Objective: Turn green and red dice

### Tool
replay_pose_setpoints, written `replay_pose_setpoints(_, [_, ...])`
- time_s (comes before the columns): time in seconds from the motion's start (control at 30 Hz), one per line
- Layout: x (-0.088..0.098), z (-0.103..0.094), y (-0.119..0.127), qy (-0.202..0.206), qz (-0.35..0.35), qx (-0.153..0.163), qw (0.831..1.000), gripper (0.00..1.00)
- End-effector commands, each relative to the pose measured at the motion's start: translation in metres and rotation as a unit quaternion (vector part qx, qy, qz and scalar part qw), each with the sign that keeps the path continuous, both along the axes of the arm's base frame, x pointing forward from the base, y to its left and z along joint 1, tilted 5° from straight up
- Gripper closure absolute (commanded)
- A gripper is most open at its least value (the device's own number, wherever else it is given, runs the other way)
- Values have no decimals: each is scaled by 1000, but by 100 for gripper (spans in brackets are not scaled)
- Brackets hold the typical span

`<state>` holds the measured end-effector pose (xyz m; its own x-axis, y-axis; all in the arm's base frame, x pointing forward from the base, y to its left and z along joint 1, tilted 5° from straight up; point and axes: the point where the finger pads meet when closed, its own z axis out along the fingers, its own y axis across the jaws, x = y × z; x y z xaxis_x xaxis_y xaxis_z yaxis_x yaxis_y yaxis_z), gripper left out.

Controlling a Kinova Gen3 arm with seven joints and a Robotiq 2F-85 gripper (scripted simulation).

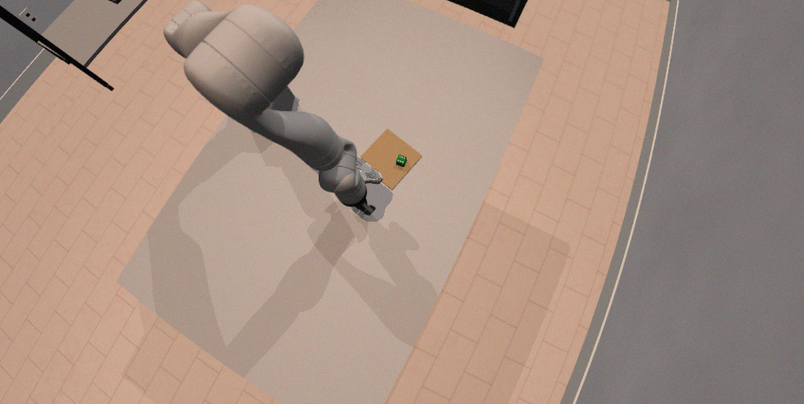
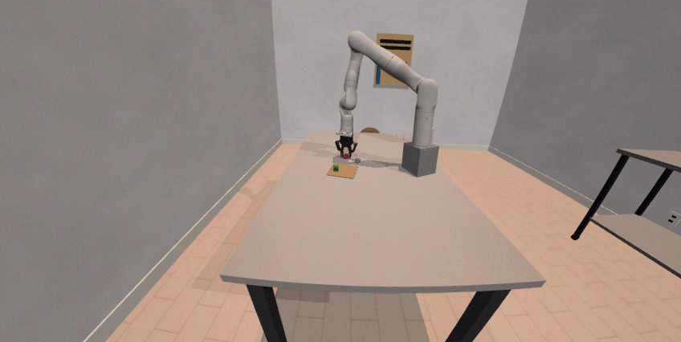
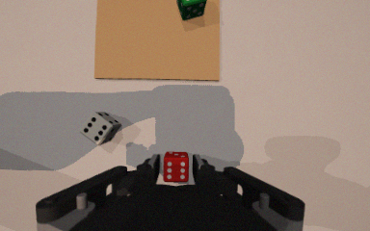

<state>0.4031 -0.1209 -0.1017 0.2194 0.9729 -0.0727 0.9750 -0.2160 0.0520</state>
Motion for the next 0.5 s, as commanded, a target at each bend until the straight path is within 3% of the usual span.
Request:
replay_pose_setpoints(0.0, [1,1,0,-1,0,0,1000,59])
replay_pose_setpoints(0.3, [1,1,0,-1,0,0,1000,59])
replay_pose_setpoints(0.33, [1,1,0,-1,0,0,1000,79])
replay_pose_setpoints(0.47, [1,1,0,-1,0,0,1000,79])
